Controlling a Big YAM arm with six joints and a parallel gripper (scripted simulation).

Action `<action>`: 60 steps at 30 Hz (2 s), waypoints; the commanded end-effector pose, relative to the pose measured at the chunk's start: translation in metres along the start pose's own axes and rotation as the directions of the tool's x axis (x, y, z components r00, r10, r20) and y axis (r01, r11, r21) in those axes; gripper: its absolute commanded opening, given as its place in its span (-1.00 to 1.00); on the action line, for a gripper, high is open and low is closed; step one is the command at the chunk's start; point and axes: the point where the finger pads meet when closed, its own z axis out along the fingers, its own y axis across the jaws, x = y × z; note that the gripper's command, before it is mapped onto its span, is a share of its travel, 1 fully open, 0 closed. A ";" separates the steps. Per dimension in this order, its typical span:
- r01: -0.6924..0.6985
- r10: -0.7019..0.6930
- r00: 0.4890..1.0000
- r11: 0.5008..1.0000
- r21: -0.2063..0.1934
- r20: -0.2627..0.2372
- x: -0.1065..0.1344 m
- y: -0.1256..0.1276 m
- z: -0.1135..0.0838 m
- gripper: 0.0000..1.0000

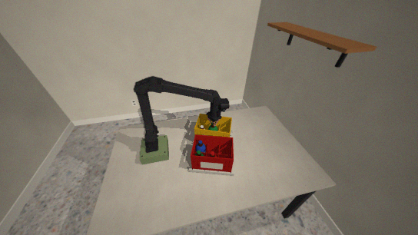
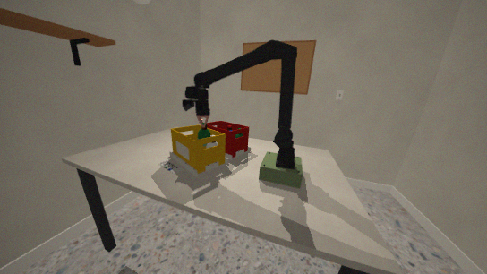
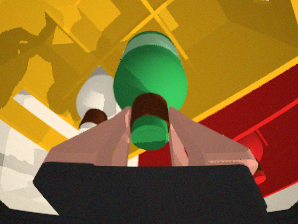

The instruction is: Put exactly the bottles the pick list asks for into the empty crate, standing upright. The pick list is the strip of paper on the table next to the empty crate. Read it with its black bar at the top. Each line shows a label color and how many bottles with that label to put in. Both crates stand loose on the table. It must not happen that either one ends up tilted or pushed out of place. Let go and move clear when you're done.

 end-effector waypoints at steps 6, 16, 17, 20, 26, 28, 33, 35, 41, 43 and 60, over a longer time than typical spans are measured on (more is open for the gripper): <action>-0.007 0.006 0.999 1.000 0.023 0.043 -0.005 0.001 -0.008 -1.00; -0.008 0.007 0.999 1.000 0.022 0.042 -0.002 0.002 -0.004 -1.00; -0.008 0.005 0.997 0.999 0.042 0.082 -0.016 -0.005 -0.020 -1.00; -0.008 0.006 0.998 0.999 0.031 0.061 -0.008 0.000 -0.008 -1.00; -0.008 0.006 0.998 1.000 0.030 0.059 -0.007 0.000 -0.006 -1.00; -0.008 0.007 0.998 1.000 0.028 0.055 -0.005 0.001 -0.003 -1.00; -0.008 0.007 0.999 1.000 0.017 0.033 0.003 0.004 0.003 -1.00; -0.009 0.005 0.996 0.999 0.044 0.086 -0.017 -0.006 -0.019 -1.00; -0.009 0.005 0.996 0.999 0.046 0.088 -0.018 -0.007 -0.018 -1.00; -0.009 0.005 0.996 0.999 0.047 0.091 -0.019 -0.007 -0.018 -1.00; -0.009 0.007 0.998 0.999 0.032 0.061 -0.007 -0.004 -0.001 -1.00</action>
